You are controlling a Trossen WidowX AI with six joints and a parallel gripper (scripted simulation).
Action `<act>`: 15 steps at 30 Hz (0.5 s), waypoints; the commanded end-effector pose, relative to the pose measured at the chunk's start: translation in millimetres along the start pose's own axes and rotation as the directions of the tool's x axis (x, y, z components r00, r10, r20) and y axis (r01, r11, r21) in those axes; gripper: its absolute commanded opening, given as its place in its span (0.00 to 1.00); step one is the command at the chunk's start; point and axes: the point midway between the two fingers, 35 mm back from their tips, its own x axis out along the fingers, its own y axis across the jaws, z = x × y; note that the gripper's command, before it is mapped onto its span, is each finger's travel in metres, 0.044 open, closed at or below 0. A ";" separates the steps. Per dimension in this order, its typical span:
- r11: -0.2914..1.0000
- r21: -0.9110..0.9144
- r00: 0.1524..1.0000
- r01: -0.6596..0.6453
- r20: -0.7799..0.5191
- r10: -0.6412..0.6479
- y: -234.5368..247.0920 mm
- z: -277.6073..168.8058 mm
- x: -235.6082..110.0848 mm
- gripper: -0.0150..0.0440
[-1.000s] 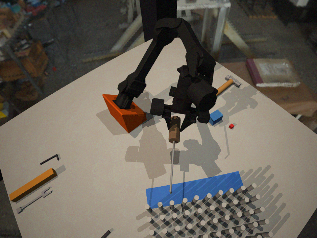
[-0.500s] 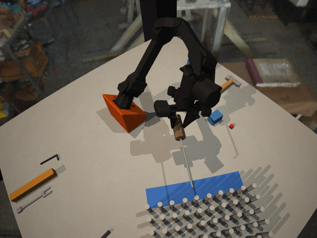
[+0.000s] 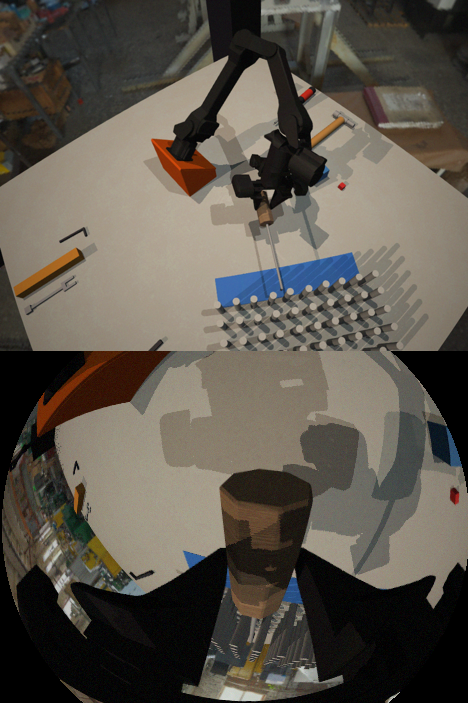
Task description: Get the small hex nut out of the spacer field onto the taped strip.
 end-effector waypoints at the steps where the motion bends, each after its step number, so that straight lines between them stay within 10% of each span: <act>1: 1.000 0.006 1.000 -0.004 -0.004 0.004 -4.6 8.5 21.3 0.25; 15: 1.000 0.007 1.000 0.004 -0.002 -0.004 -11.2 23.2 51.3 0.25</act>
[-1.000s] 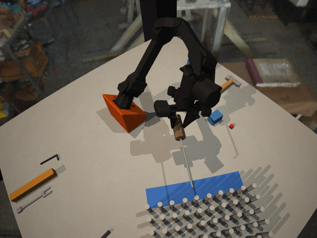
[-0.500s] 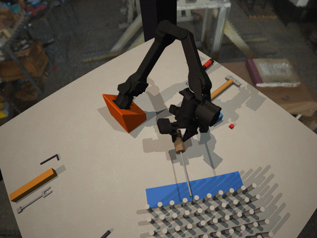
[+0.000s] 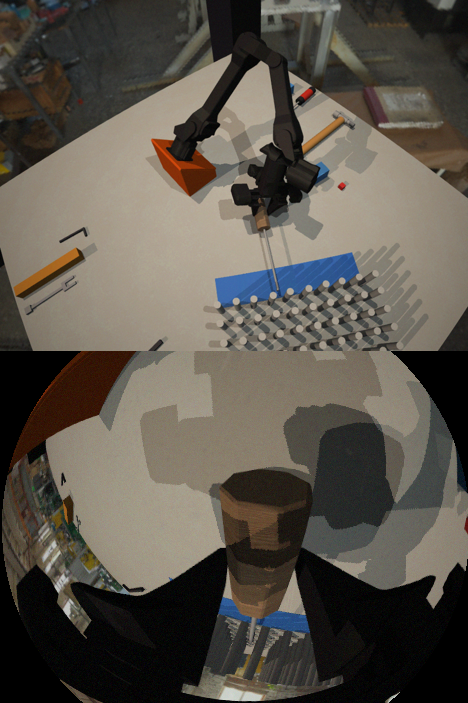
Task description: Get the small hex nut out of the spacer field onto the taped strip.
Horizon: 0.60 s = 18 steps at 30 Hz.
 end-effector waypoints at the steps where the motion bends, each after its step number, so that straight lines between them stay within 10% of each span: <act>1: 1.000 0.006 1.000 -0.006 -0.006 0.006 0.8 -2.2 1.2 0.25; 18: 1.000 0.005 1.000 -0.006 -0.007 0.006 0.3 -12.6 4.0 0.25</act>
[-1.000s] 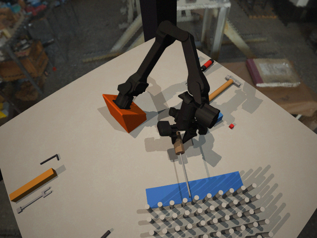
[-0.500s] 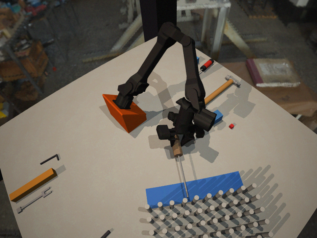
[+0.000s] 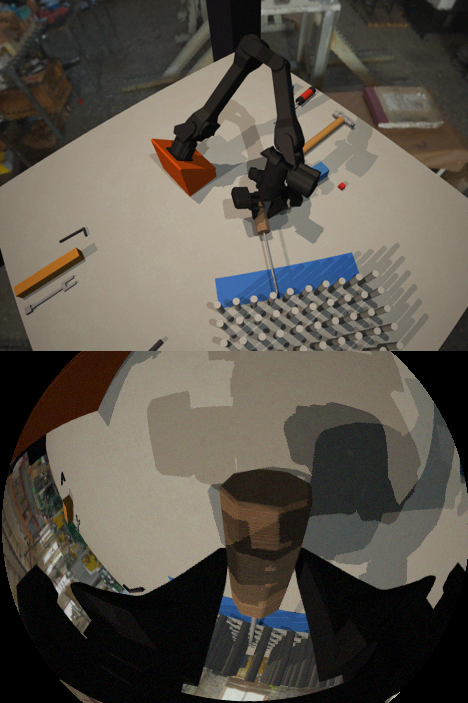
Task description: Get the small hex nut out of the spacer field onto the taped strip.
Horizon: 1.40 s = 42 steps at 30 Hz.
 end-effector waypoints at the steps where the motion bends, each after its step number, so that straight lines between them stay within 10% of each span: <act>1: 1.000 -0.004 1.000 -0.001 -0.010 0.001 -0.3 -4.9 -0.5 0.25; 42: 1.000 -0.006 1.000 0.000 -0.012 0.000 -1.6 -30.8 6.5 0.25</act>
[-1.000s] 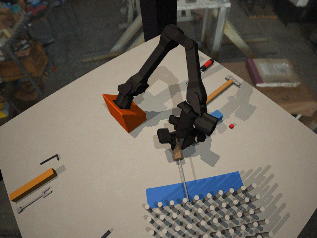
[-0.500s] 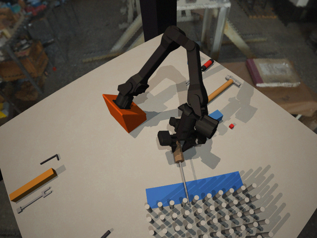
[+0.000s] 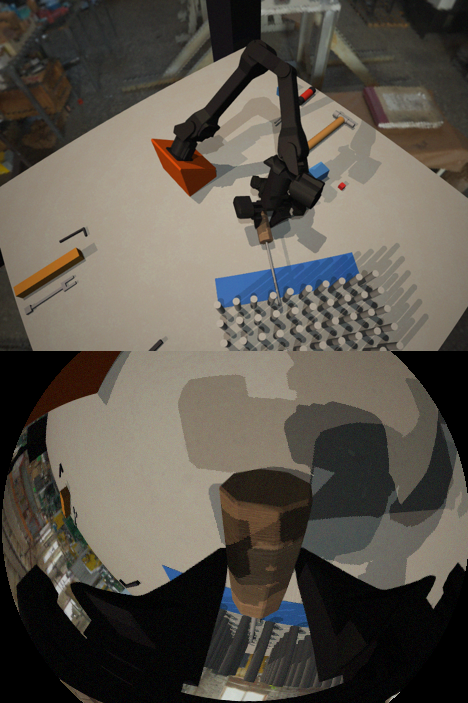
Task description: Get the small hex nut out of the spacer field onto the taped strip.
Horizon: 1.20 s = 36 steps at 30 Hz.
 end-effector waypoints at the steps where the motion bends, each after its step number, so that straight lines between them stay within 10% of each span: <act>1: 1.000 -0.004 1.000 0.003 -0.007 -0.003 -0.6 -4.7 -0.5 0.25; 36: 1.000 -0.004 1.000 0.003 -0.008 -0.003 -1.1 -27.1 5.8 0.25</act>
